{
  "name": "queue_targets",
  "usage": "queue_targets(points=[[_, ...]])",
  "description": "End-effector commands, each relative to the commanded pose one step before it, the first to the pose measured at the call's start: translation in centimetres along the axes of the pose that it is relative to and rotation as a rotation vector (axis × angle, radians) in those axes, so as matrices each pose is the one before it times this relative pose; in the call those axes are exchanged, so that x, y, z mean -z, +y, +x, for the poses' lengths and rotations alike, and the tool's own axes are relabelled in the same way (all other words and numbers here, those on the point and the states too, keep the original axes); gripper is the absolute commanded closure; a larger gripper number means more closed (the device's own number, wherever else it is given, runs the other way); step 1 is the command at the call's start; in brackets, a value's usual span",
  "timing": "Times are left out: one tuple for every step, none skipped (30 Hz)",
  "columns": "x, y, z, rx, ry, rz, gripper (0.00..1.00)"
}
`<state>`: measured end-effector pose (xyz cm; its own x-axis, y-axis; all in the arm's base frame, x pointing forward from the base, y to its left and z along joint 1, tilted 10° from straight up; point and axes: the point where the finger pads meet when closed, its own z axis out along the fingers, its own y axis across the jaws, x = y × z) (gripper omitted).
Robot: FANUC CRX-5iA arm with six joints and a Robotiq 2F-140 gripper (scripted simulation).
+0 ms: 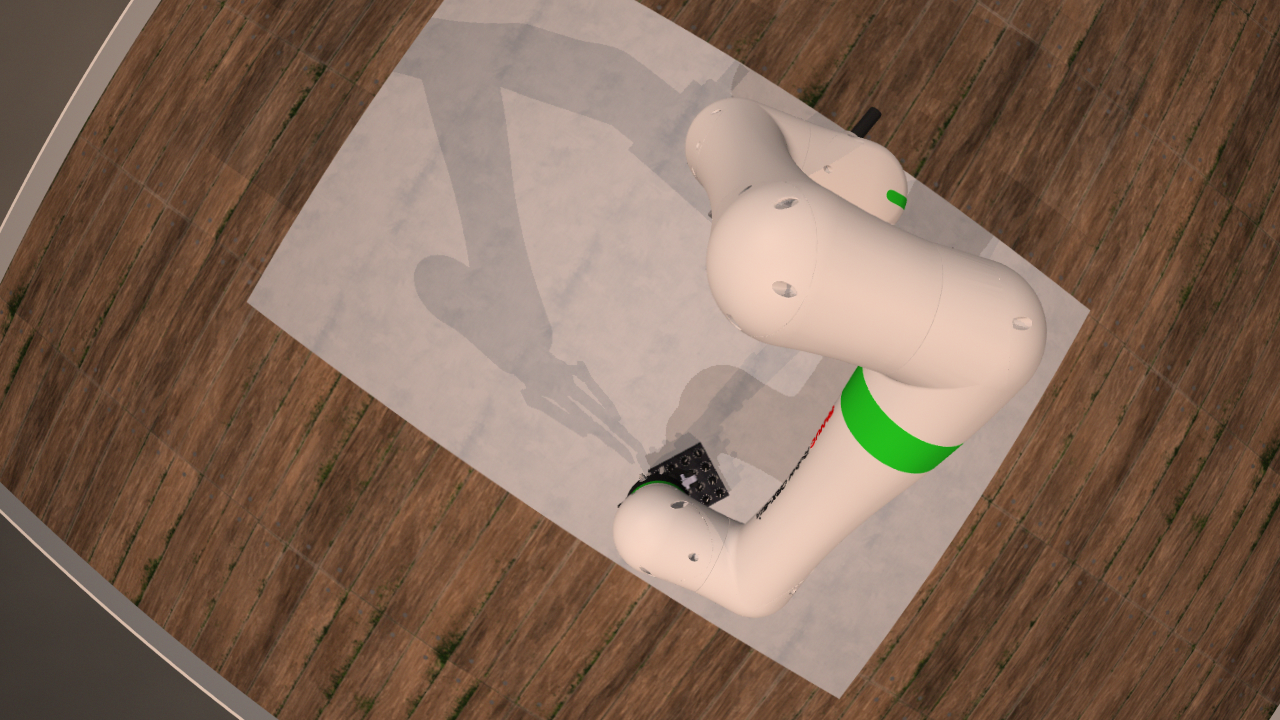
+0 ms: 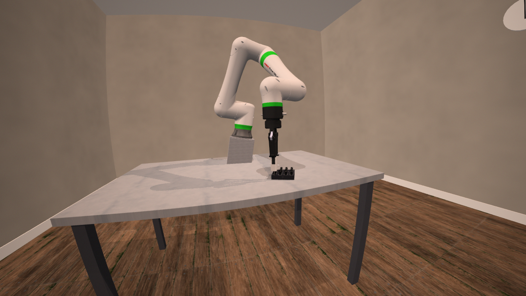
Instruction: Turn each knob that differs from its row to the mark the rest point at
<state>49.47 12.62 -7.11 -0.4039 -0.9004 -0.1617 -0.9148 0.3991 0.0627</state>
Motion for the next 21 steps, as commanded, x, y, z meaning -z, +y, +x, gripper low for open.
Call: queue_targets(points=[[0.005,-0.020,-0.006,-0.00004,-0.00013,0.00038,0.88],[-0.015,0.000,0.000,0.00000,0.00000,0.00000,0.88],[-0.023,0.000,0.000,0.00000,0.00000,0.00000,0.88],[0.000,0.000,0.000,0.00000,0.00000,0.00000,0.88],[0.000,0.000,0.000,0.00000,0.00000,0.00000,0.88],[-0.032,0.000,0.000,0.00000,0.00000,0.00000,0.88],[-0.041,0.000,0.000,0.00000,0.00000,0.00000,0.88],[-0.050,0.000,0.000,0.00000,0.00000,0.00000,0.88],[-0.058,0.000,0.000,0.00000,0.00000,0.00000,0.88],[-0.066,0.000,0.000,0.00000,0.00000,0.00000,0.88],[-0.073,0.000,0.000,0.00000,0.00000,0.00000,0.88],[-0.079,0.000,0.000,0.00000,0.00000,0.00000,0.88],[-0.083,0.000,0.000,0.00000,0.00000,0.00000,0.88],[-0.086,0.000,0.000,0.00000,0.00000,0.00000,0.88],[-0.087,0.000,0.000,0.00000,0.00000,0.00000,0.88],[-0.087,0.000,0.000,0.00000,0.00000,0.00000,0.88],[-0.086,0.000,0.000,0.00000,0.00000,0.00000,0.88],[-0.082,0.000,0.000,0.00000,0.00000,0.00000,0.88],[-0.077,0.000,0.000,0.00000,0.00000,0.00000,0.88],[-0.072,0.000,0.000,0.00000,0.00000,0.00000,0.88],[0.000,0.000,0.000,0.00000,0.00000,0.00000,0.88]])
